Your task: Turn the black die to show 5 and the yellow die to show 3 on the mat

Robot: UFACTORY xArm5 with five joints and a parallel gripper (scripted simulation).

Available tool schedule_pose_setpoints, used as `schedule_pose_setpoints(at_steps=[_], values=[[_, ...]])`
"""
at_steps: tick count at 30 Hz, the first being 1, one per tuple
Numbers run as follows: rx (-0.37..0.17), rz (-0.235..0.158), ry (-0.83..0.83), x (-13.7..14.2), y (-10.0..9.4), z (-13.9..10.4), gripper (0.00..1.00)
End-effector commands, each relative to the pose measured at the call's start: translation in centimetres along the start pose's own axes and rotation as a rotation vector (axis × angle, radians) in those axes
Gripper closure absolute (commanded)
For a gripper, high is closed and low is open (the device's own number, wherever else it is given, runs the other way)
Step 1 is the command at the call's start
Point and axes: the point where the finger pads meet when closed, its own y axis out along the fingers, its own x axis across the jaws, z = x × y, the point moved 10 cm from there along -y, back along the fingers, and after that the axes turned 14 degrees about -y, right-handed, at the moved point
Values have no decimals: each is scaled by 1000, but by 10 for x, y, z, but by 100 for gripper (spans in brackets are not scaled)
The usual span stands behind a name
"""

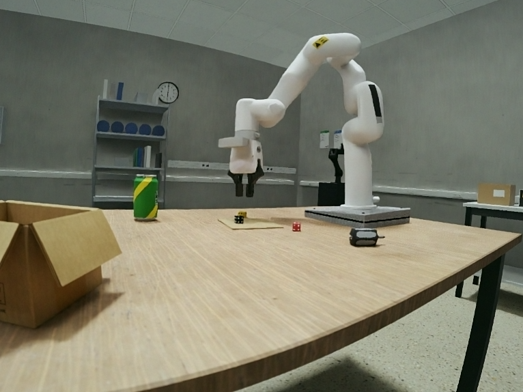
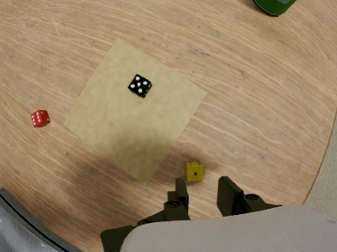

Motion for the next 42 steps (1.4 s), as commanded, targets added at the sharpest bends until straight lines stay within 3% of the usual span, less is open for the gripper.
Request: schedule_pose_setpoints(at_steps=[1,25,42], values=[[2,-3,0,1,4,0,64],[2,-4,0,2,36,-1,64],[2,-4,0,2,40,-1,64]])
